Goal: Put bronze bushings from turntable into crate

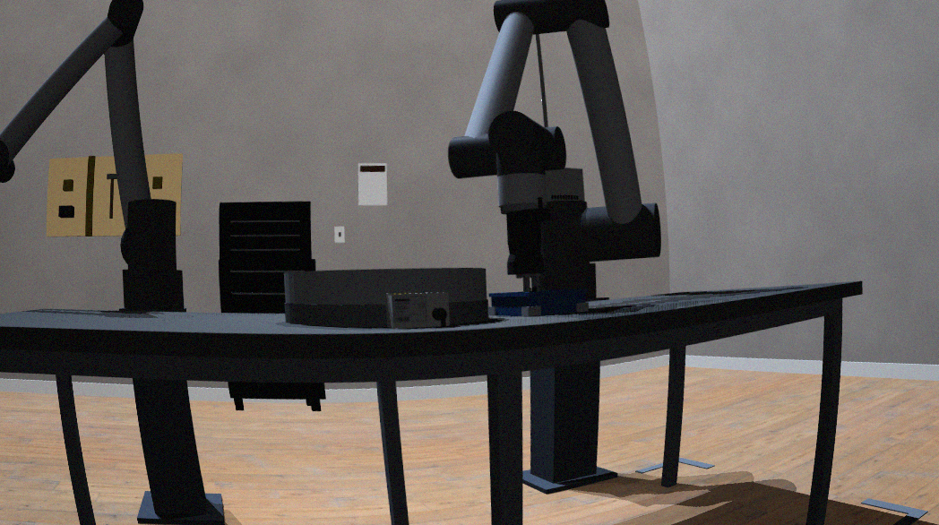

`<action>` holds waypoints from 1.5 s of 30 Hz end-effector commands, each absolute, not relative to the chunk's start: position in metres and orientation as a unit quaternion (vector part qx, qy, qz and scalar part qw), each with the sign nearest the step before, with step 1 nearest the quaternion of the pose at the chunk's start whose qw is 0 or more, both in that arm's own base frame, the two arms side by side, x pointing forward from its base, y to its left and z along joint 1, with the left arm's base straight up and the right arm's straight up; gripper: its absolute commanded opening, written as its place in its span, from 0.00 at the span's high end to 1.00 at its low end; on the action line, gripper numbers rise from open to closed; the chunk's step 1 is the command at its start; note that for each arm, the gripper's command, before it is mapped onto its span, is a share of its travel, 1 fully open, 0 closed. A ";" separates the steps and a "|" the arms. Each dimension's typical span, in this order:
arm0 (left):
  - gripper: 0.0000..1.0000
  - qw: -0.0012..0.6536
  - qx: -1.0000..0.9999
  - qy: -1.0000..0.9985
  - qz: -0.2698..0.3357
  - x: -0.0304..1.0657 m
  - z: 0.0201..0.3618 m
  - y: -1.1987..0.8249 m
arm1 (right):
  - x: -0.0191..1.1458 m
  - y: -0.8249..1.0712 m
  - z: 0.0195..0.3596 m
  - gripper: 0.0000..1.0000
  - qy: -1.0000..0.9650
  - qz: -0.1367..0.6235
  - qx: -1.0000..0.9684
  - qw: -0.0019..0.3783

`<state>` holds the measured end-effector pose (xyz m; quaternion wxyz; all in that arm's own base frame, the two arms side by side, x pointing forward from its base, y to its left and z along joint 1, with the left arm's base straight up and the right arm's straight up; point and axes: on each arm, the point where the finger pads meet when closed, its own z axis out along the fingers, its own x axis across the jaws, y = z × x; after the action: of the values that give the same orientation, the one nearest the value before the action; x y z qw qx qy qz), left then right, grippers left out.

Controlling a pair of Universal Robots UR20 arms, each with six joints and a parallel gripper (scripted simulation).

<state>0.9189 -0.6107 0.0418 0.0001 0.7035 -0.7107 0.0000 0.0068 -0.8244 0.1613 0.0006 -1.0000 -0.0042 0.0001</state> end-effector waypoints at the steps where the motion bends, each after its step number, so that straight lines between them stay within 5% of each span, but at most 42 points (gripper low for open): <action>1: 0.62 0.000 0.703 -0.711 0.001 0.919 0.043 -0.611 | 0.007 -0.825 0.162 0.00 -0.004 0.000 -1.000 0.000; 26: 0.62 0.000 0.703 -0.711 0.001 0.919 0.047 -0.611 | 0.007 -0.825 0.162 0.00 -0.004 0.000 -1.000 0.000; 45: 0.62 0.000 0.703 -0.711 0.001 0.919 0.113 -0.611 | 0.007 -0.825 0.162 0.00 -0.004 0.000 -1.000 0.000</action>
<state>0.9190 -0.6107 0.0893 0.0001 0.7035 -0.7107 0.0002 0.0068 -0.8244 0.1613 0.0006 -1.0000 -0.0042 0.0001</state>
